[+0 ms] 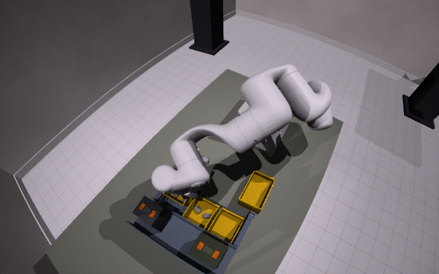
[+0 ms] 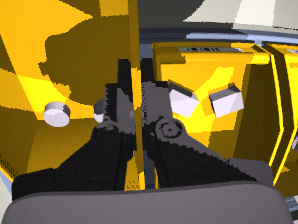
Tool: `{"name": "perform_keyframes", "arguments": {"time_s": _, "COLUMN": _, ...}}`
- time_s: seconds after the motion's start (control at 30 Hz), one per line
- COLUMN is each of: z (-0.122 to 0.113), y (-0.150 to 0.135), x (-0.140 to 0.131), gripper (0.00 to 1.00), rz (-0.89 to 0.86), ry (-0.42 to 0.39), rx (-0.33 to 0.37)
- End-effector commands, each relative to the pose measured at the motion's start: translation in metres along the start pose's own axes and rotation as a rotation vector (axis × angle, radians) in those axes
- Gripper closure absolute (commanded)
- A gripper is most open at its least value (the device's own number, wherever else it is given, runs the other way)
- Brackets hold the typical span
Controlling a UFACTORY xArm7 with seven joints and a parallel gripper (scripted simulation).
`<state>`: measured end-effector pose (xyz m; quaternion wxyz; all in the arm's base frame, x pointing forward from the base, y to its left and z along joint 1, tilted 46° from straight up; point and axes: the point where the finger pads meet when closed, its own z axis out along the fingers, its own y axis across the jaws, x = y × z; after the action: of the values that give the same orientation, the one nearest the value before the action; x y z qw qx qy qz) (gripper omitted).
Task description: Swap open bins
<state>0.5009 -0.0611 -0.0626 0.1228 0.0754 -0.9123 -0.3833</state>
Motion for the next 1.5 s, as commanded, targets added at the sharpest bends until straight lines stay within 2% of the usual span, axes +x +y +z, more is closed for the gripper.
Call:
{"name": "perform_keyframes", "arguments": {"time_s": 0.0, "z": -0.001, "y": -0.001, "x": -0.001, "gripper": 1.00, "rz": 0.001, "ry": -0.005, "rx": 0.003}}
{"name": "perform_keyframes", "arguments": {"time_s": 1.47, "z": 0.015, "y": -0.001, "x": -0.006, "gripper": 1.00, "rz": 0.001, "ry": -0.005, "rx": 0.003}}
